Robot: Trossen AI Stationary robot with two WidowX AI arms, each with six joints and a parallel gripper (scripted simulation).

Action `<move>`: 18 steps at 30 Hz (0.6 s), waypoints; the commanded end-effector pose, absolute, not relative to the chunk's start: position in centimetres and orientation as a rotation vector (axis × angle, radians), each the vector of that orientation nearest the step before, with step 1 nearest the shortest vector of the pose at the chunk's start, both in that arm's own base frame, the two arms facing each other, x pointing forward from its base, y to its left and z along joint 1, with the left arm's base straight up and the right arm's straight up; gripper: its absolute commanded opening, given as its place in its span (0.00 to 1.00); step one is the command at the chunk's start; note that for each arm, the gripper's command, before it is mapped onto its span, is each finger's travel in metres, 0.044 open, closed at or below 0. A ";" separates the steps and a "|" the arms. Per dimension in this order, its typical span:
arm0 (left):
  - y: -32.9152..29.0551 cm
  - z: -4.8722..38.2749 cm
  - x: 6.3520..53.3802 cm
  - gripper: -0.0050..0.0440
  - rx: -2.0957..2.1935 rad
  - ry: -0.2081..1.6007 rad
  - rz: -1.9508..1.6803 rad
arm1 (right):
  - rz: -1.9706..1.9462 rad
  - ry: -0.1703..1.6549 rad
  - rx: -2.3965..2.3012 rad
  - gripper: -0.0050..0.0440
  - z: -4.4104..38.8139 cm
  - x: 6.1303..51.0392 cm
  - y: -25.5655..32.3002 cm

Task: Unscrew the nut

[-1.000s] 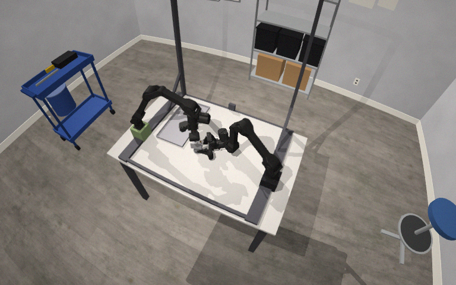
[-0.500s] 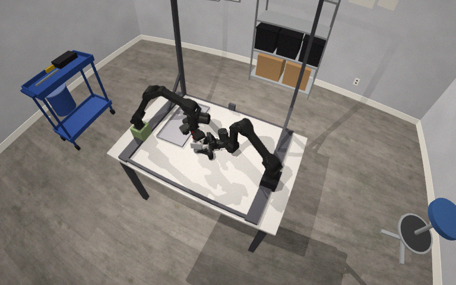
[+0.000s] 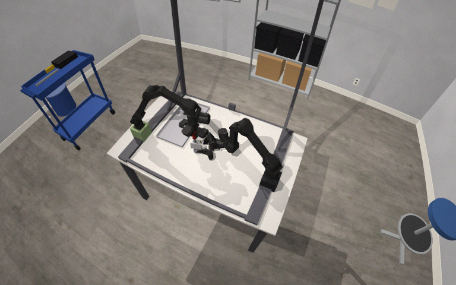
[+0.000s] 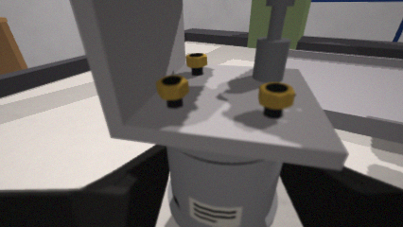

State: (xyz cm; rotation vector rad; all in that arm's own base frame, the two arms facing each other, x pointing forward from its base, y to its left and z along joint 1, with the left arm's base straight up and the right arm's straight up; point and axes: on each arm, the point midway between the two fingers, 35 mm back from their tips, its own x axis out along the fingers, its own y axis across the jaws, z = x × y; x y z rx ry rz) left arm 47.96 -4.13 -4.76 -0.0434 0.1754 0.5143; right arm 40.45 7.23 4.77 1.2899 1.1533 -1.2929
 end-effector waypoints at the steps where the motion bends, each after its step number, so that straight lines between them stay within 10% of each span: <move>1: -4.2 -3.3 48.7 0.60 -0.063 0.142 0.514 | -1.165 1.207 1.208 0.37 5.7 40.6 7.4; 18: -4.2 -3.3 48.7 0.60 -0.063 0.142 0.514 | -0.800 1.392 0.837 0.37 5.7 40.7 7.4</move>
